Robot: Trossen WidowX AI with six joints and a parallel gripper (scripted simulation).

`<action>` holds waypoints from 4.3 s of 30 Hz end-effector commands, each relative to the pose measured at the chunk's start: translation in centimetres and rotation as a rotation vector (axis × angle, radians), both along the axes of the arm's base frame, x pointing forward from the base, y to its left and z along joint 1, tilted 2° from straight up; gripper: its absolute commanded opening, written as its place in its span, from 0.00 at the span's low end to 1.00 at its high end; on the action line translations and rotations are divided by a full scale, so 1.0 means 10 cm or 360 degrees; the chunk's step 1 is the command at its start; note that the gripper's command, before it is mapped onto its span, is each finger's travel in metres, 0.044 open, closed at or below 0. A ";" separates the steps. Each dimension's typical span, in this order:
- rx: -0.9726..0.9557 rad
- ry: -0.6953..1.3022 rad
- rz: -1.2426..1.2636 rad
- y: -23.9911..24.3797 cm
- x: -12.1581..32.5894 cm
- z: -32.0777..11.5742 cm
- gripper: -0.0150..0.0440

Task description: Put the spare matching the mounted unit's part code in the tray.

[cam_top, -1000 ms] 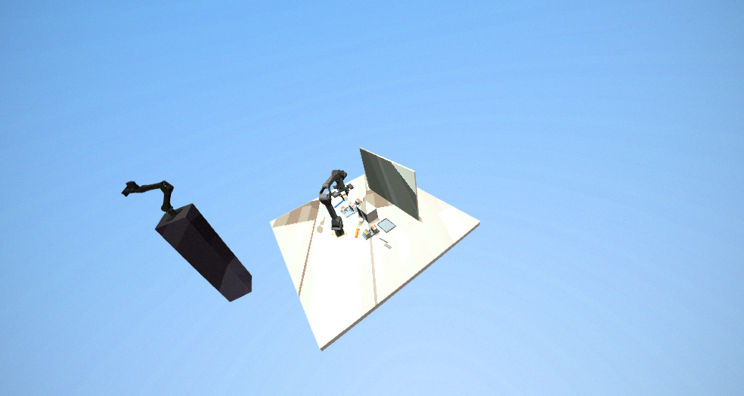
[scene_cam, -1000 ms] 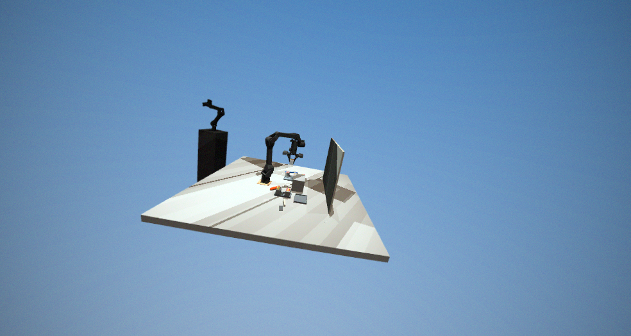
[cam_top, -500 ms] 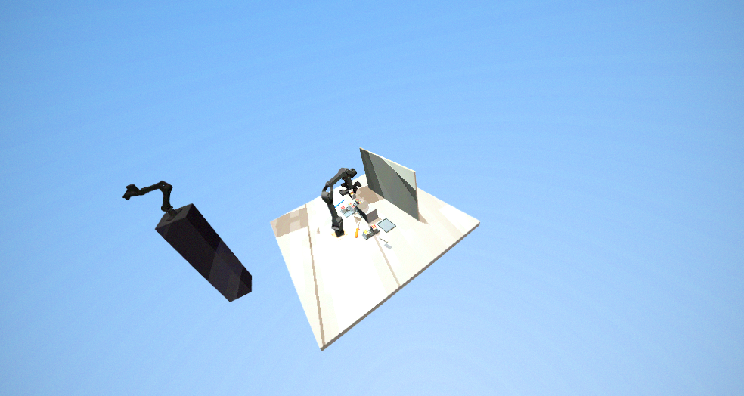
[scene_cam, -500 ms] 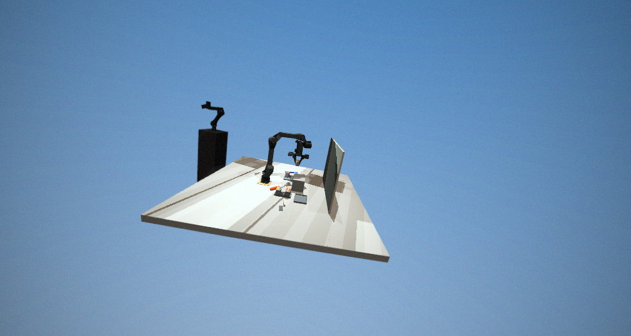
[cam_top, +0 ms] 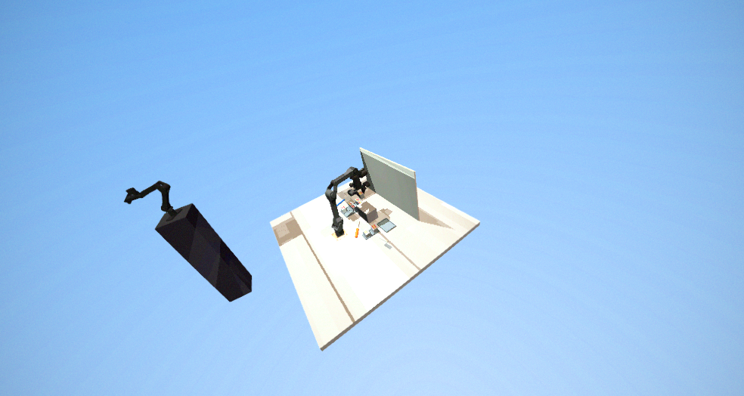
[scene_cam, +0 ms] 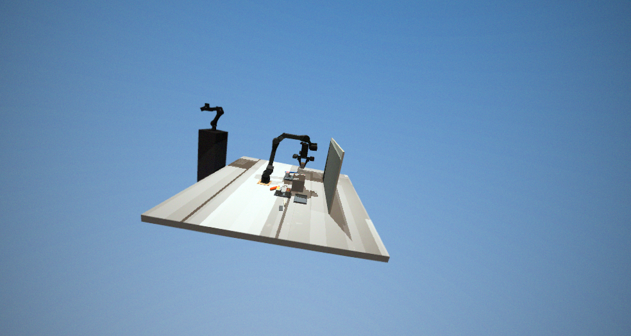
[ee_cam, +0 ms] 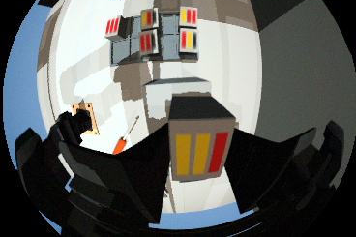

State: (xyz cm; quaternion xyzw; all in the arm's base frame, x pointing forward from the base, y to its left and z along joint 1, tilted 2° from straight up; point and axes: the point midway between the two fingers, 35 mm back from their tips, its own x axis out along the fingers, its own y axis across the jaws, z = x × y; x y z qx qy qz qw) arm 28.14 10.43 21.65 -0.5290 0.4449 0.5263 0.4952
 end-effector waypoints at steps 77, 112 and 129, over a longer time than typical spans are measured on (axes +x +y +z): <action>-0.0093 -0.0011 0.0057 -2.46 0.76 -0.34 0.25; -0.0089 -0.0001 0.0057 -2.47 0.80 -0.58 0.25; -0.0086 0.0005 0.0057 -2.47 0.81 -0.70 0.25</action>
